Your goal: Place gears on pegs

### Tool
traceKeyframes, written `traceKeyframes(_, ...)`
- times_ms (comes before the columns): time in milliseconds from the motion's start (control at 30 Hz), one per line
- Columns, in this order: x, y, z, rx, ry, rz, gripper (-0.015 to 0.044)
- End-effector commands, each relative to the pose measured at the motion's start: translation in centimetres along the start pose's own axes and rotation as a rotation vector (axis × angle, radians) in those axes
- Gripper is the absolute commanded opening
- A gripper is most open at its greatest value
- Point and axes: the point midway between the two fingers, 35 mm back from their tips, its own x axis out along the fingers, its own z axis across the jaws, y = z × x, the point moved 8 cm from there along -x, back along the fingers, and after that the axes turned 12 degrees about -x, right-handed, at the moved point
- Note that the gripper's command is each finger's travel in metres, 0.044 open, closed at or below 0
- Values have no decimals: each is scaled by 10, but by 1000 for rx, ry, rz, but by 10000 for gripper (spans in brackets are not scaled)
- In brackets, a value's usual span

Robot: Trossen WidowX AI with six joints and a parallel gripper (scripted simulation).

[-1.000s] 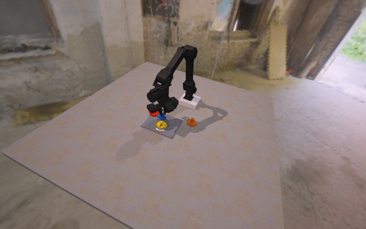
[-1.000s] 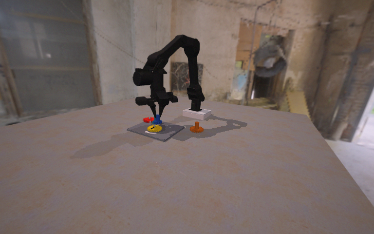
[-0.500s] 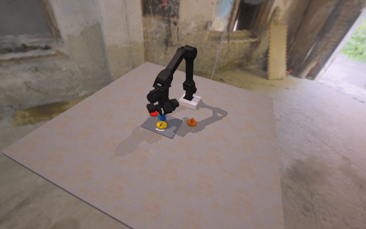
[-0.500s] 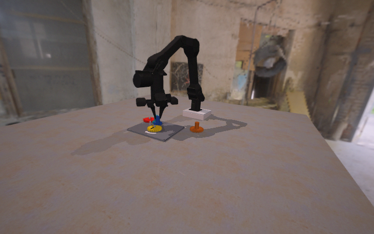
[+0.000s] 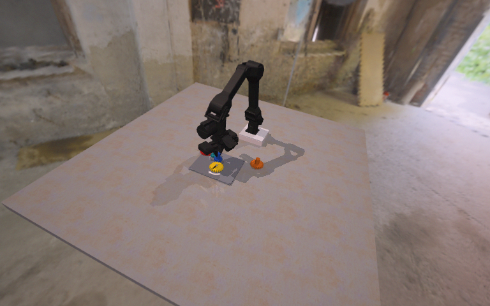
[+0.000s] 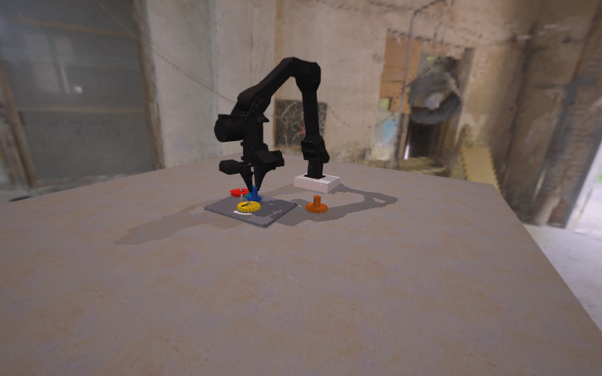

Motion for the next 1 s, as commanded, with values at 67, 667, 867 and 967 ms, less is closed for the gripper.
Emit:
traceKeyframes(67,2,0,-1,-51,1,3,0)
traceKeyframes(667,4,0,0,379,2,2,0)
traceKeyframes(867,4,0,-1,436,2,2,0)
traceKeyframes(967,4,0,-1,413,2,2,26)
